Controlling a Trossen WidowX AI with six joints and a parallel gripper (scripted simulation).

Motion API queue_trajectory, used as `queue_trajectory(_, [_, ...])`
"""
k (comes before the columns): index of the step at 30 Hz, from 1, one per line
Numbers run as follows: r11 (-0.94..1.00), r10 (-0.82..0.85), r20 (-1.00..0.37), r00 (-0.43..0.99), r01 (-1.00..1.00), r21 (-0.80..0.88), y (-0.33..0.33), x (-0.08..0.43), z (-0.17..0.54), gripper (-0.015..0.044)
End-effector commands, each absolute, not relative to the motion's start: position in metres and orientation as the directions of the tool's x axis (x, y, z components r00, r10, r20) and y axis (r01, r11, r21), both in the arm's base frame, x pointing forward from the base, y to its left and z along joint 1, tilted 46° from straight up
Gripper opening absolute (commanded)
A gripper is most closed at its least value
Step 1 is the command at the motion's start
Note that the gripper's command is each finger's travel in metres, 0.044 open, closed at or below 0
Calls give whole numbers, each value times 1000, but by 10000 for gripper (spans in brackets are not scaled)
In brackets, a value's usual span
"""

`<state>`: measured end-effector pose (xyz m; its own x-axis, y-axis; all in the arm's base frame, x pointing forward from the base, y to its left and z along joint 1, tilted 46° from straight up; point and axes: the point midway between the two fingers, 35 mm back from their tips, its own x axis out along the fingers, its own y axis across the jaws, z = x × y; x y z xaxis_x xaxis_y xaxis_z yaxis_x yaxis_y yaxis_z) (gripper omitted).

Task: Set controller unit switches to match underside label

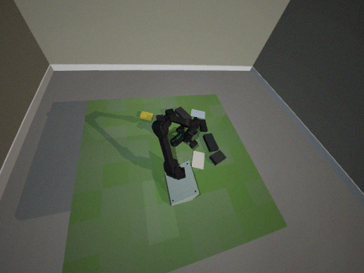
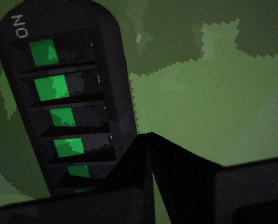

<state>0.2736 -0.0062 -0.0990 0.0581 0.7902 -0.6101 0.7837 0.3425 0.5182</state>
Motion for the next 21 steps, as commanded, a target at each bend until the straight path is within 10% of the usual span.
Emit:
queue_trajectory(1, [348,788,-613,57,780,520,-7,275,-98,0])
queue_trajectory(4, [344,790,-610,57,783,518,-6,274,-99,0])
queue_trajectory(16, [345,789,-612,58,783,518,-42,280,-63,315])
queue_trajectory(21, [345,789,-612,58,783,518,-42,280,-63,184])
